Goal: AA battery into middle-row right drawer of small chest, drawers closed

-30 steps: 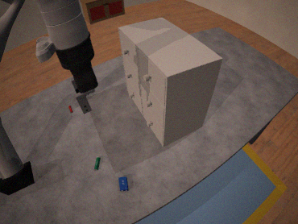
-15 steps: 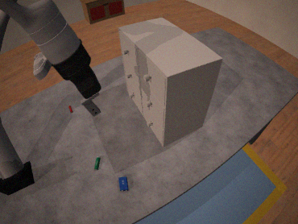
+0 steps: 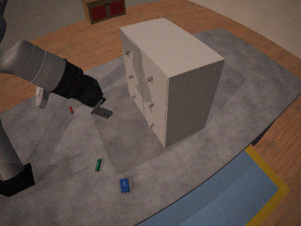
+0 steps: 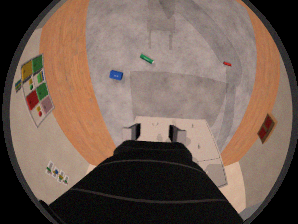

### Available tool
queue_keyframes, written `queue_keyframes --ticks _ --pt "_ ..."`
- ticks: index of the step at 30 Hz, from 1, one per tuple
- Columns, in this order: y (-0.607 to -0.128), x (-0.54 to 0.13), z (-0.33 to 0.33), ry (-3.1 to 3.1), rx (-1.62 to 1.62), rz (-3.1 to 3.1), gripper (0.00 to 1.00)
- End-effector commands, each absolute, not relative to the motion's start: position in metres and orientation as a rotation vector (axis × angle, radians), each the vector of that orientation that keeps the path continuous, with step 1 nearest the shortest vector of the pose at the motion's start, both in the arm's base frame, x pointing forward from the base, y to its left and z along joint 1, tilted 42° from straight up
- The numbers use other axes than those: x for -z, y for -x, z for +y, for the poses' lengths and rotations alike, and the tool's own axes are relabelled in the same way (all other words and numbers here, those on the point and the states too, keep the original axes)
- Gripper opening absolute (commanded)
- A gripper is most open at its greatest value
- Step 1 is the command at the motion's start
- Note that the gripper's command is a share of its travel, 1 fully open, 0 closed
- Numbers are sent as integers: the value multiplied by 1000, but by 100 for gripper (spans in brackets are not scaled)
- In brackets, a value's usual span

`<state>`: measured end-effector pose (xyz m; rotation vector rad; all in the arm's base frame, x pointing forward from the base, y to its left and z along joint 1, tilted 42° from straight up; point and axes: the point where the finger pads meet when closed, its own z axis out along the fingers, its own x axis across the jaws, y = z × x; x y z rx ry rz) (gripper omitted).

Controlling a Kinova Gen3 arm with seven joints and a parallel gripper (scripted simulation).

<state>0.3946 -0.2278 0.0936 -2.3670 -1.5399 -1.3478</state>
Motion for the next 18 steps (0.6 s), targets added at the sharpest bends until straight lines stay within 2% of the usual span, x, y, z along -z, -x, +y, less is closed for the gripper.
queue_keyframes --ticks 1,18 --pt "-392 -91 -226 2408 1399 -1501 100" --pt "-414 -71 -211 2563 1760 -1370 100"
